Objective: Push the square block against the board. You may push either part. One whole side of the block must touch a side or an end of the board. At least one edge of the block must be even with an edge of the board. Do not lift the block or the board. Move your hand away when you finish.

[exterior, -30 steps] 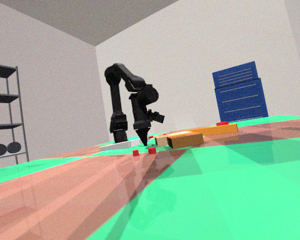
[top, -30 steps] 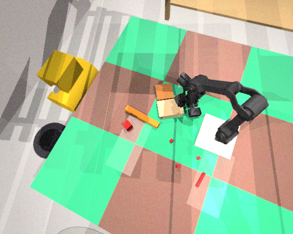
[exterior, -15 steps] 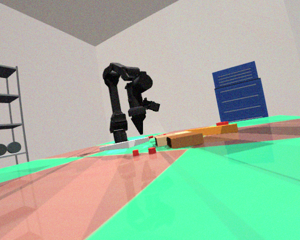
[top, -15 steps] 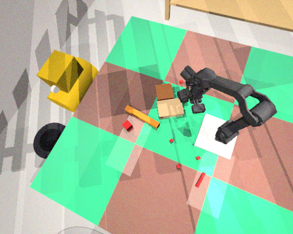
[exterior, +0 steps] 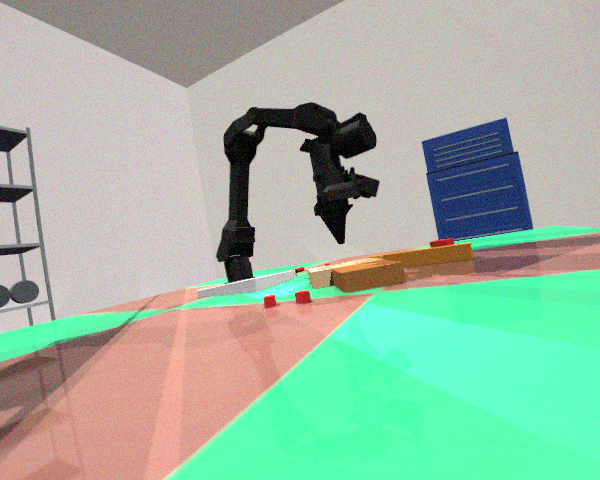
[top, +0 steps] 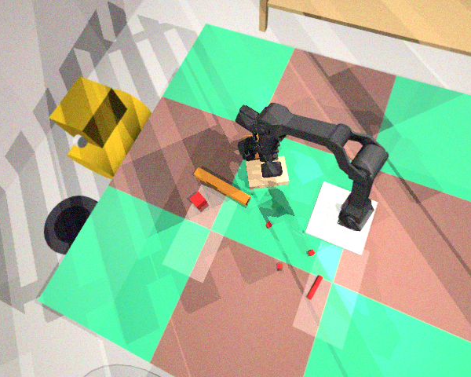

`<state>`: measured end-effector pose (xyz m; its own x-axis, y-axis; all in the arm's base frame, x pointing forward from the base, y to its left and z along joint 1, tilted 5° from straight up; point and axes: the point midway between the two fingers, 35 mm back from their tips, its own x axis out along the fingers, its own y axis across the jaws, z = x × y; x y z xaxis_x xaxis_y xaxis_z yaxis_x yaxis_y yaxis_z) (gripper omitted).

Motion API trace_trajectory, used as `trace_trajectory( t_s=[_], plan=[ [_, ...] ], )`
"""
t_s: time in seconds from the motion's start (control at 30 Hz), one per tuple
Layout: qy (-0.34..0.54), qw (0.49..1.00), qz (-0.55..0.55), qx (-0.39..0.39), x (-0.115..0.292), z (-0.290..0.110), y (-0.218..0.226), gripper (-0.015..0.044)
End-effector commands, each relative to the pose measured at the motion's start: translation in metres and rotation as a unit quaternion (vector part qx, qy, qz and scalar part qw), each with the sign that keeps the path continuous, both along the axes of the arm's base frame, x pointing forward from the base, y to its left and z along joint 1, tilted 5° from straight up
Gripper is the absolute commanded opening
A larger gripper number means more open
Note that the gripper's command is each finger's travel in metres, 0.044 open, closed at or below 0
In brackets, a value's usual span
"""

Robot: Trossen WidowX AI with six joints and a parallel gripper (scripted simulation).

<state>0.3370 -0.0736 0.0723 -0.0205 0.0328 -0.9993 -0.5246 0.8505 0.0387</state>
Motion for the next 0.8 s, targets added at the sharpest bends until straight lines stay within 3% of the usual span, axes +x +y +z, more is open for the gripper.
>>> trace_trajectory(
  t_s=[0.0,0.17,0.33,0.47,0.77],
  plan=[
    [0.003,1.000,0.001,0.005,0.037,-0.004,0.035,0.0000],
    [0.003,1.000,0.002,0.007,0.070,-0.010,0.075,0.0000],
    [0.003,1.000,0.002,0.007,0.070,-0.013,0.075,0.0000],
    [0.003,1.000,0.002,0.007,0.069,-0.062,0.077,0.0000],
    [0.003,1.000,0.002,0.007,0.065,-0.065,0.076,0.0000]
  ],
)
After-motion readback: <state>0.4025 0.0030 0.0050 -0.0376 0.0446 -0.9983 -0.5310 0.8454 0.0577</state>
